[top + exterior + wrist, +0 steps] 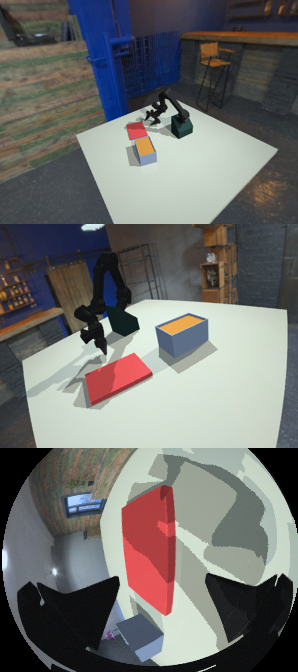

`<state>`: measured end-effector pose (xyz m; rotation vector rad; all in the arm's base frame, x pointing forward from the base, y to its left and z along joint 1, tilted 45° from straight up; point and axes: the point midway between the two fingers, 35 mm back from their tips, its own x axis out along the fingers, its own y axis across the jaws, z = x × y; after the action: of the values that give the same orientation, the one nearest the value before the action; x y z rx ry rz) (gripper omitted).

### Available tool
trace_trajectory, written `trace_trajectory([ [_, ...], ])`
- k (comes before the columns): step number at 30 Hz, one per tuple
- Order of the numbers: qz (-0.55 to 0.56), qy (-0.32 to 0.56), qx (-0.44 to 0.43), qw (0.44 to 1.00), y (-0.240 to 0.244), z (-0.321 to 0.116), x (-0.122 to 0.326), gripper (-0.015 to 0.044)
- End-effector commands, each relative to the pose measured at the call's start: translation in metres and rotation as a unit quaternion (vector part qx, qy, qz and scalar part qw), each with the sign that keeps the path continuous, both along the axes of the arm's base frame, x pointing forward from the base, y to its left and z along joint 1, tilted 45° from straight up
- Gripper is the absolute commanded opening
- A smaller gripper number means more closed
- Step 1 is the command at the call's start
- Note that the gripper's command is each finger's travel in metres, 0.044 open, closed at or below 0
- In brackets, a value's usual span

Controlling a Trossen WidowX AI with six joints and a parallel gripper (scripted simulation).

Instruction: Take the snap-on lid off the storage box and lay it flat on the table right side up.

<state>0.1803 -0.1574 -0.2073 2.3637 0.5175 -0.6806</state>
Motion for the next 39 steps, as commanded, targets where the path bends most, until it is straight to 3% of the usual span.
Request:
trace_trajectory([
  [1, 0.0, -0.001, 0.002, 1.0, 0.004, 0.002, -0.009, 0.044],
  [39, 0.0, 0.001, 0.001, 1.0, -0.03, 0.047, -0.042, 0.044],
])
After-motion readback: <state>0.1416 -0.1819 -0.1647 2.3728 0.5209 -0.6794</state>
